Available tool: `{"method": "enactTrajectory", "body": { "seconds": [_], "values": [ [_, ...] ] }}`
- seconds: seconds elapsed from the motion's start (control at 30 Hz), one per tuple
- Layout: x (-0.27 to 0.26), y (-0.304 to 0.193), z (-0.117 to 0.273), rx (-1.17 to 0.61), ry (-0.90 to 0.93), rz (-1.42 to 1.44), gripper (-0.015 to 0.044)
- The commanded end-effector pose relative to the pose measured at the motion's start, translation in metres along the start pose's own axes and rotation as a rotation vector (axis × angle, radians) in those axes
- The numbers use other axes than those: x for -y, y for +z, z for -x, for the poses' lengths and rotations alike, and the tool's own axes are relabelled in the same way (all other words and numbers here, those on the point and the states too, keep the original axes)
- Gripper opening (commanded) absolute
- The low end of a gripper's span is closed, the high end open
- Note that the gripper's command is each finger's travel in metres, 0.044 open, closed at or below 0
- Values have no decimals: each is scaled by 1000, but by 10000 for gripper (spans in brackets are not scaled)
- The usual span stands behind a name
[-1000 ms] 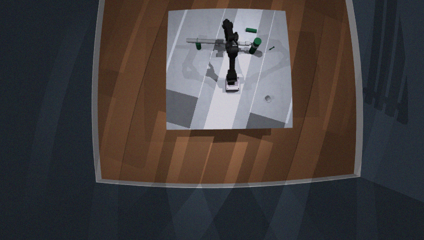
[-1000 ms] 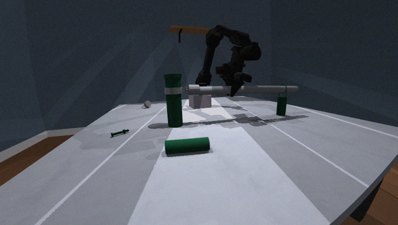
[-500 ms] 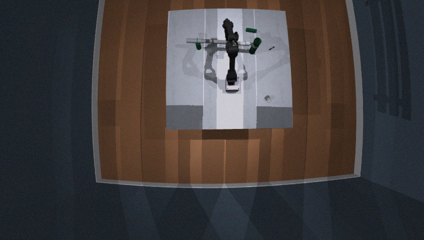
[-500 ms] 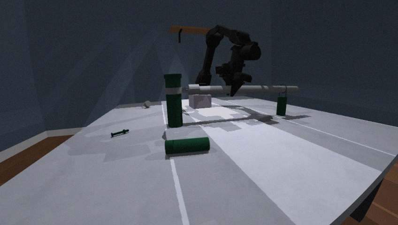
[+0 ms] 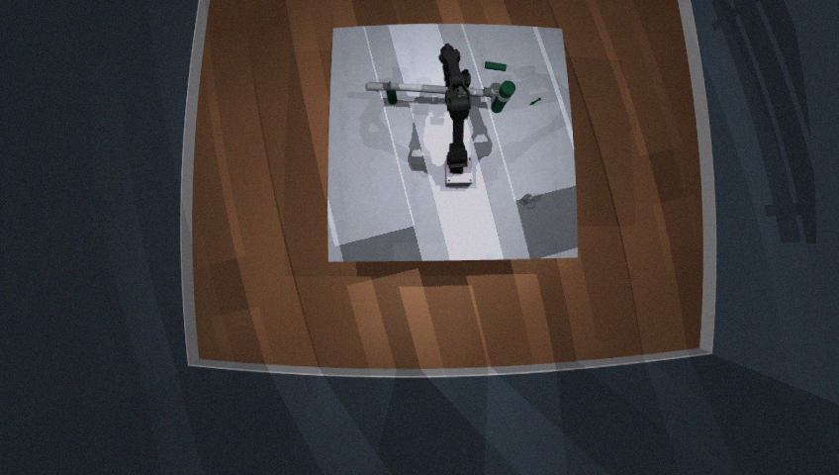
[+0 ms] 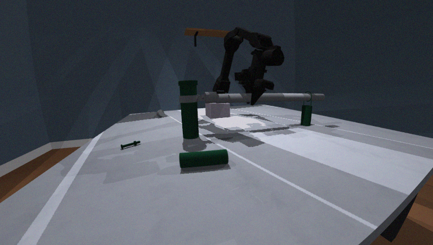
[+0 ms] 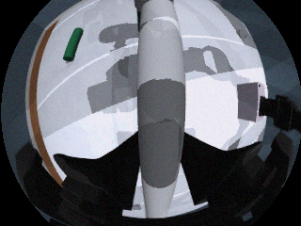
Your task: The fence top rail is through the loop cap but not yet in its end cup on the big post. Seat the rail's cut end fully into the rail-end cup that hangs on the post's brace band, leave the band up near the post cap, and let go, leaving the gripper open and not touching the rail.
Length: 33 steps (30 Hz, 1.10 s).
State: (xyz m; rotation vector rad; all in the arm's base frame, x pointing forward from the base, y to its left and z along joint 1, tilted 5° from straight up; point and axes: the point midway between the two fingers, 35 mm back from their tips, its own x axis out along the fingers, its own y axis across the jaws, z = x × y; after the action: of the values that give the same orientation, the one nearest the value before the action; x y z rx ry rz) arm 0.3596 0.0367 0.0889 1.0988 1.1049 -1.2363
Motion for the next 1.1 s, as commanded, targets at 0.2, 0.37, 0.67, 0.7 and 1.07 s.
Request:
{"method": "enactTrajectory", "body": {
  "seconds": [0.2, 0.37, 0.67, 0.7, 1.07],
  "values": [
    [-3, -8, 8, -2, 8, 1, 0],
    [-4, -11, 11, -2, 8, 1, 0],
    [-4, -10, 12, -1, 6, 1, 0],
    [-4, -9, 11, -1, 5, 1, 0],
    [-2, 6, 3, 5, -8, 1, 0]
  ]
}}
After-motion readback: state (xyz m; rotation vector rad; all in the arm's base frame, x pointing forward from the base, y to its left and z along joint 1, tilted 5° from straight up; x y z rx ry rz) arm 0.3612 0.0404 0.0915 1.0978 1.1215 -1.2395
